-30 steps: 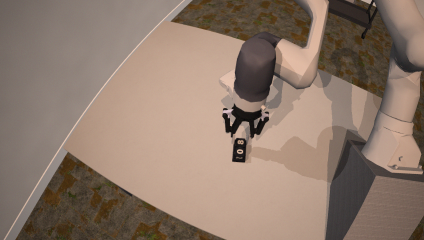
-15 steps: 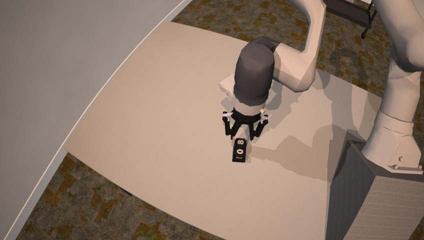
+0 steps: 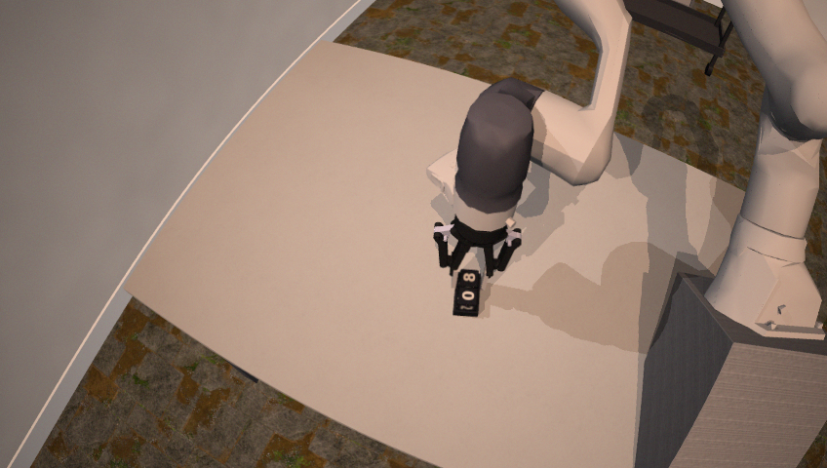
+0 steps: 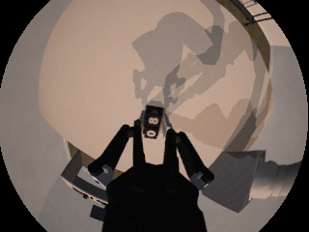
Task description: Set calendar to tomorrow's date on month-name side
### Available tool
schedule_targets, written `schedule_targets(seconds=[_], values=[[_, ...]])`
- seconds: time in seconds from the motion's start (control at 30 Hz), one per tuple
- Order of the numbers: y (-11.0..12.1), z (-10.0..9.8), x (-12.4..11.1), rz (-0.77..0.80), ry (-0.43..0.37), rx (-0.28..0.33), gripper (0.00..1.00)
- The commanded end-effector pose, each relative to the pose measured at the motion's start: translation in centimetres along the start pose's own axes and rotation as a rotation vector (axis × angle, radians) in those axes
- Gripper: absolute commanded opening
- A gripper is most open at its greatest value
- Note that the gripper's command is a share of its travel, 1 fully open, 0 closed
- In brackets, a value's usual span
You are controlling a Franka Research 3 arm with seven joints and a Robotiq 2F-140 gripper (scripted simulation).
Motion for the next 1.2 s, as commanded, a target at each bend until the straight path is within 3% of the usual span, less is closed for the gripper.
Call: schedule_targets(seconds=[0.0, 1.07, 1.1, 1.17], values=[[-0.12, 0.08, -0.02, 0.008, -0.003, 0.003, 0.29], [-0.12, 0.08, -0.02, 0.008, -0.003, 0.003, 0.29], [-0.12, 0.08, -0.02, 0.008, -0.003, 0.003, 0.17], [-0.12, 0.08, -0.02, 0.008, -0.003, 0.003, 0.17]])
Point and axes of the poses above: the point where the finger pads meet when closed, its own z axis out along the fingers, its own y axis across the jaws, x = y × z, the point moved 2 cm from there along -z, back along the fingers, and after that the axes turned 15 degrees about z, right-handed, at the moved point
